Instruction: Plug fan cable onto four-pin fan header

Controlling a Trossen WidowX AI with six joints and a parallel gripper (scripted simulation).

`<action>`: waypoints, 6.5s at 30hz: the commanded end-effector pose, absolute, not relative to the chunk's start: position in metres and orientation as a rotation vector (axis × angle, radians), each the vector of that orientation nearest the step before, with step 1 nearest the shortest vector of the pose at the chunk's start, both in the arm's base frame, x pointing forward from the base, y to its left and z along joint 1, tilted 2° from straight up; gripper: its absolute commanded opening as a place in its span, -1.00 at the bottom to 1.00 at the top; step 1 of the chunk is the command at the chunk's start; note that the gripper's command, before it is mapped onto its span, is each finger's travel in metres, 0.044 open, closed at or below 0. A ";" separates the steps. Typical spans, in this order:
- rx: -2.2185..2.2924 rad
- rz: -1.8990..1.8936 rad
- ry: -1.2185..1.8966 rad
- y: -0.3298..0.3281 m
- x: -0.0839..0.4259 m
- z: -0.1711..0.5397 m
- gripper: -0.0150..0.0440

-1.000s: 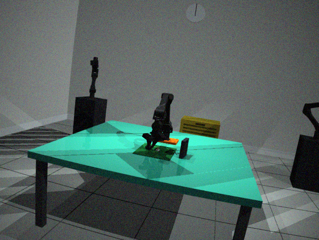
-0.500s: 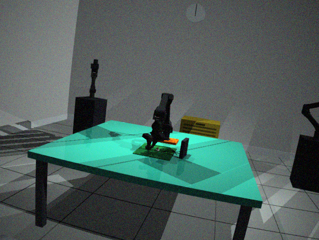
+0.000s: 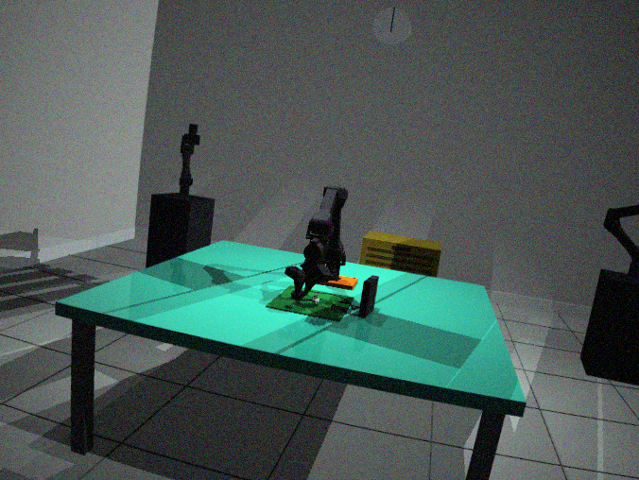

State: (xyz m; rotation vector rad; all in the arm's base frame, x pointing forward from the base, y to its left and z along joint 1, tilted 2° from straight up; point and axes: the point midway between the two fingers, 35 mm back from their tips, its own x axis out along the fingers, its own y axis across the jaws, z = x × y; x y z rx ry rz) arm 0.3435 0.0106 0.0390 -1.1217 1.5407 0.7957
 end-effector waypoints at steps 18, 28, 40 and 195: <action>-1.112 0.824 1.565 0.011 0.338 0.029 0.22; -1.112 0.824 1.565 0.011 0.338 0.029 0.22; -1.112 0.824 1.565 0.011 0.338 0.029 0.22; -1.108 0.819 1.566 0.004 0.357 0.047 0.22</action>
